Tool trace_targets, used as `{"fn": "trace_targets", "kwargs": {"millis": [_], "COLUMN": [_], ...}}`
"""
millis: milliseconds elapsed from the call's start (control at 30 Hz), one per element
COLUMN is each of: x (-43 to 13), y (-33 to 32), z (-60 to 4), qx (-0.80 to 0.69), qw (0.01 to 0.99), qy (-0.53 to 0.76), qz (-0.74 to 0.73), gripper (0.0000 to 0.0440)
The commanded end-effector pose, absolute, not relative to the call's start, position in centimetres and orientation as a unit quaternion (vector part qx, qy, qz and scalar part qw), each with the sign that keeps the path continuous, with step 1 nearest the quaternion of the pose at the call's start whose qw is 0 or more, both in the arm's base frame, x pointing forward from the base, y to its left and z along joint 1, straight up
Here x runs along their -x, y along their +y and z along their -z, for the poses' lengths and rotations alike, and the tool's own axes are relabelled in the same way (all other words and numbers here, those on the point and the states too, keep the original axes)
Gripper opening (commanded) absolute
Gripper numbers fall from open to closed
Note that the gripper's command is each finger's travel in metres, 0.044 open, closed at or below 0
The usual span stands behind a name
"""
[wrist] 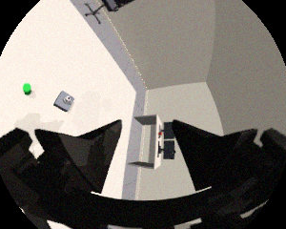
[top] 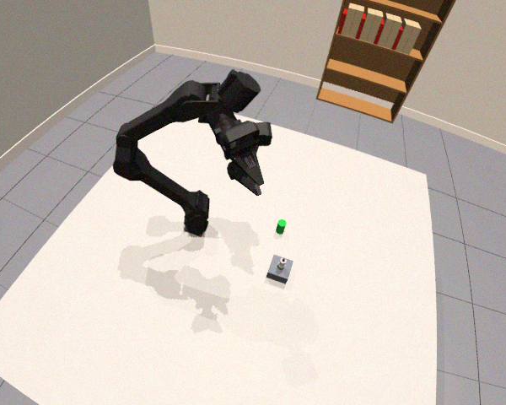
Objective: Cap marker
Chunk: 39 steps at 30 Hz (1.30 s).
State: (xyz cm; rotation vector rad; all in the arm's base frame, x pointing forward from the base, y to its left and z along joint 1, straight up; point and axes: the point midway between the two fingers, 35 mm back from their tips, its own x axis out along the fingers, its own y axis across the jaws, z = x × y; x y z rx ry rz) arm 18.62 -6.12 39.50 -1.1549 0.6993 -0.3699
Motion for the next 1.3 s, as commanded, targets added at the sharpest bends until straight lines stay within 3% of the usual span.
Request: {"fn": "trace_targets", "kwargs": {"millis": [0, 1267], "x": [-19.5, -25.9], "y": [-5.4, 1.5], "z": [-38.8, -30.7], "qx": [0.532, 0.486], "qw": [0.765, 0.767], "qy": [0.329, 0.419], "qz": [0.154, 0.003], "gripper": [0.0315, 0.0324]}}
